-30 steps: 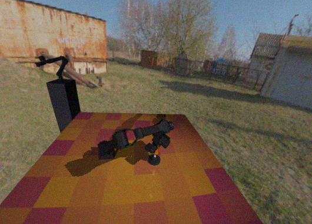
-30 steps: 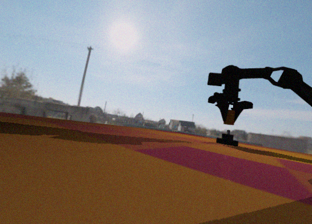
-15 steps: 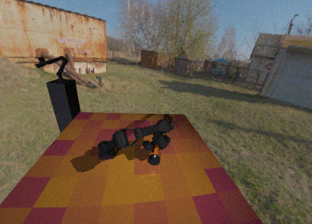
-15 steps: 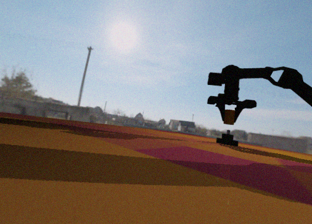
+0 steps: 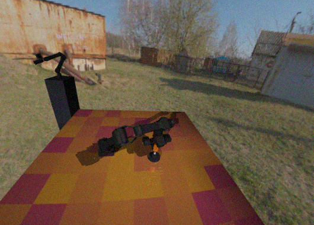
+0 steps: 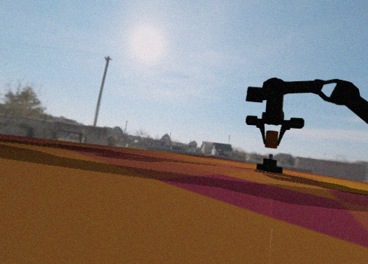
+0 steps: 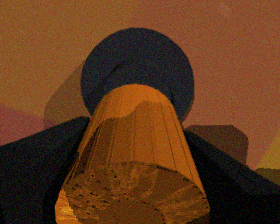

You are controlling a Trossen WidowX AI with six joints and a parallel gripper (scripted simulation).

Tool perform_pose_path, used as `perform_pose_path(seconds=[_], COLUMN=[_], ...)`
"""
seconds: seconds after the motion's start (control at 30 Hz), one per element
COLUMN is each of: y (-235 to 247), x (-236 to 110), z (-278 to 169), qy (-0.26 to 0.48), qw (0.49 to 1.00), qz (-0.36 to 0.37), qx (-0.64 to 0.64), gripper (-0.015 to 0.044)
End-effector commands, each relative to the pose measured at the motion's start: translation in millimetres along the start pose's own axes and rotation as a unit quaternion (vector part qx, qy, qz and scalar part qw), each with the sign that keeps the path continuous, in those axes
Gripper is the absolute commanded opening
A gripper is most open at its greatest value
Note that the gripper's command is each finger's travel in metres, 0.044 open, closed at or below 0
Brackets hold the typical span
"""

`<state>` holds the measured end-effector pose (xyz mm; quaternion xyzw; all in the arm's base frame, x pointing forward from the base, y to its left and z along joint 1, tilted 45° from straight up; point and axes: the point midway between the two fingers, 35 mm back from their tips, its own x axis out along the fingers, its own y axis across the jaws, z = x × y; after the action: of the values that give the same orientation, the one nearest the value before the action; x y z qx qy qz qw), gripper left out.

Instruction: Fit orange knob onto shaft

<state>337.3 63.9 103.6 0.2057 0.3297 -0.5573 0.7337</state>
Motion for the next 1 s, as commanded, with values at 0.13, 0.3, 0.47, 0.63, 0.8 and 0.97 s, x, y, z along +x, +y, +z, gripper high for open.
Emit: perform_pose_path(seconds=[0.13,0.3,0.47,0.63,0.8,0.97], y=[-1,-1,0,0,-1,-1], x=[19,22,19,22,23,25], z=[0,1,-1,-1,0,0], qy=[-0.002,-0.002,-0.002,-0.002,-0.002,-0.002], qw=[1.000,1.000,1.000,1.000,1.000,1.000], qz=[0.000,0.000,0.000,0.000,0.000,0.000], qx=[0.003,0.005,0.006,0.006,0.006,0.006], gripper=[0.0000,0.0000,0.0000,0.0000,0.0000,0.0000])
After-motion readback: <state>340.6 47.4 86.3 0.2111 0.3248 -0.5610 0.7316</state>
